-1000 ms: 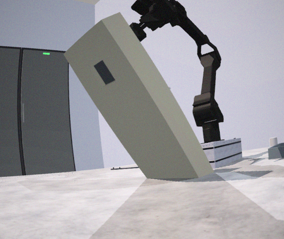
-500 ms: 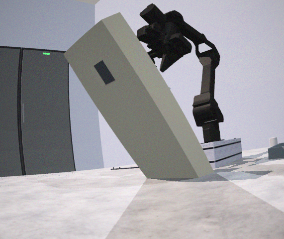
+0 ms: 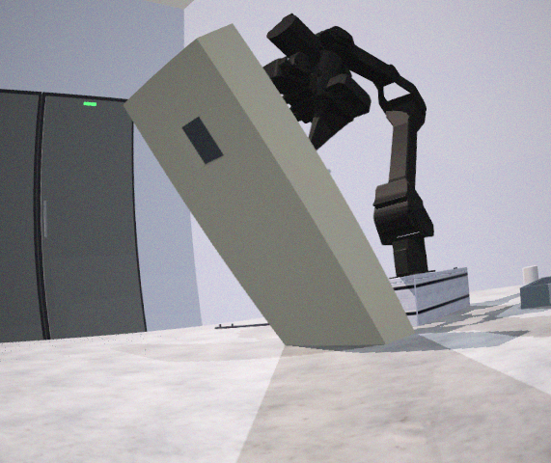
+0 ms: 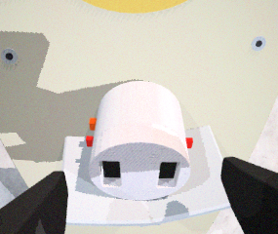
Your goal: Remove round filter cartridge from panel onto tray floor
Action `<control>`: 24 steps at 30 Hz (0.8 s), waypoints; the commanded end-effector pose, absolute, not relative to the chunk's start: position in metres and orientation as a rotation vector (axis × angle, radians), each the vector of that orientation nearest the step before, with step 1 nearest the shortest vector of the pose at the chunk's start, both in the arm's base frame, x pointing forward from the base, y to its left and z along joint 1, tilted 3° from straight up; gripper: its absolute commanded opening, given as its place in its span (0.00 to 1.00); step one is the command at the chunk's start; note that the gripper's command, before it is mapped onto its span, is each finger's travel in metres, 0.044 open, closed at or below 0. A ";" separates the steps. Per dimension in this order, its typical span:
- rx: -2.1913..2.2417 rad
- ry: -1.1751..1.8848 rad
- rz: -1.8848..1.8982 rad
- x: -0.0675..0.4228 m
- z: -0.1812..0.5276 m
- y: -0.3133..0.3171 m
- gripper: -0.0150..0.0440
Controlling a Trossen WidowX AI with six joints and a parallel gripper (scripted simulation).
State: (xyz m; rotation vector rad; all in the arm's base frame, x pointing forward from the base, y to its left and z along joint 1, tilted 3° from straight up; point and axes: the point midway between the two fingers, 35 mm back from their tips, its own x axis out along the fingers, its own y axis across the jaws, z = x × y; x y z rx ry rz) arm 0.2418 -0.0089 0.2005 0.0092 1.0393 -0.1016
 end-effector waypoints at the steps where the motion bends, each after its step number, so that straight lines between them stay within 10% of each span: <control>1: 0.007 1.051 -0.097 0.244 0.192 -0.009 0.77; 24: 0.009 1.042 -0.102 0.254 0.177 -0.011 0.70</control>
